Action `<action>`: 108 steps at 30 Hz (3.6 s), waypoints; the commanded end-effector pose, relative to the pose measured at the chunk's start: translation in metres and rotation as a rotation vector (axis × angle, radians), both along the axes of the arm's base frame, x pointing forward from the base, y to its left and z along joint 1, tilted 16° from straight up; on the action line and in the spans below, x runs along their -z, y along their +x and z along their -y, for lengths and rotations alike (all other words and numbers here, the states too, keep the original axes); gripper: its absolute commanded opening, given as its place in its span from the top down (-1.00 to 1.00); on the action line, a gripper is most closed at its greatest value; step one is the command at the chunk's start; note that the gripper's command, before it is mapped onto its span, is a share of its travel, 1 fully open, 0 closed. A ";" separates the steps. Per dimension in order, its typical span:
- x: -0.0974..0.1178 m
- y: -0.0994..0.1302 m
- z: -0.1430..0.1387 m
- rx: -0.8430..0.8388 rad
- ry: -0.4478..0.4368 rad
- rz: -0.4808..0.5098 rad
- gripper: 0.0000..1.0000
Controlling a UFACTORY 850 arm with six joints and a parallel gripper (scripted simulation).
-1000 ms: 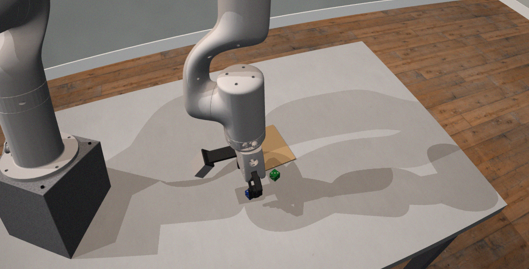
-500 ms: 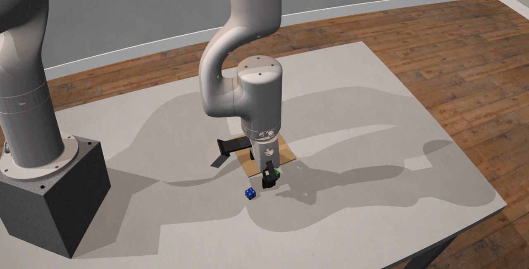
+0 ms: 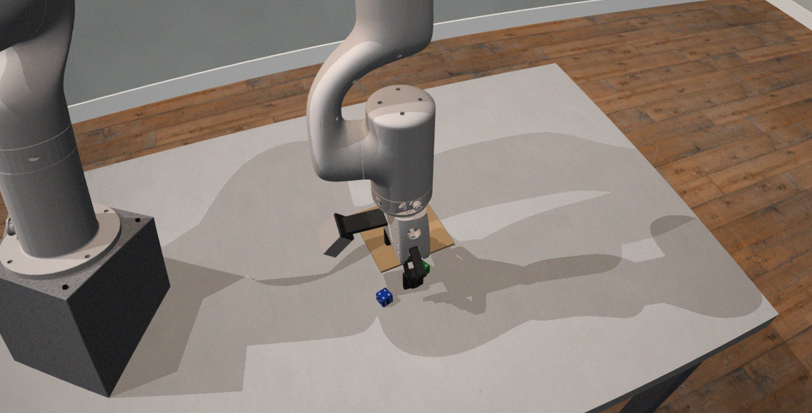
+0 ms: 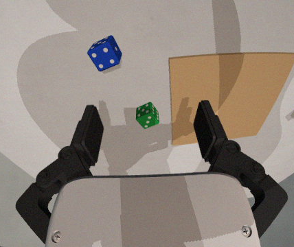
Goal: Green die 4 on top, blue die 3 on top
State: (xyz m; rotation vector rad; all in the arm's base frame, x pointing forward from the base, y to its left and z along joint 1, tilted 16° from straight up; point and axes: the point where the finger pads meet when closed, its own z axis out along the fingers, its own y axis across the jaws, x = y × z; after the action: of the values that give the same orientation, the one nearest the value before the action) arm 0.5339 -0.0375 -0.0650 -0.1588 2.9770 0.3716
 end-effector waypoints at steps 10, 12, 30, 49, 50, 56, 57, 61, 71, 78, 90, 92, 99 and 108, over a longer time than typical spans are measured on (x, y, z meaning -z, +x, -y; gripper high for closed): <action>-0.001 0.001 0.000 0.000 0.000 0.001 -1.00; -0.001 0.001 0.000 0.000 0.000 0.001 -1.00; -0.004 -0.001 -0.012 0.000 0.000 0.001 -1.00; -0.035 -0.015 -0.138 0.000 0.000 0.001 -1.00; -0.037 -0.016 -0.147 0.000 0.000 0.001 -1.00; -0.049 -0.021 -0.194 0.000 0.000 0.001 -1.00; -0.050 -0.022 -0.201 0.000 0.000 0.001 -1.00; -0.054 -0.024 -0.215 0.000 0.000 0.001 -1.00; -0.057 -0.025 -0.228 0.000 0.000 0.001 -1.00; -0.057 -0.025 -0.228 0.000 0.000 0.001 -1.00; -0.057 -0.025 -0.228 0.000 0.000 0.001 -1.00; -0.057 -0.025 -0.228 0.000 0.000 0.001 -1.00; -0.057 -0.025 -0.228 0.000 0.000 0.001 -1.00; -0.057 -0.025 -0.228 0.000 0.000 0.001 -1.00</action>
State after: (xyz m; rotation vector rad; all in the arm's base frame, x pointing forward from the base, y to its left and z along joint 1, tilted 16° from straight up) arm 0.5080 0.1901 -0.0088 -0.1589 2.9771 0.3707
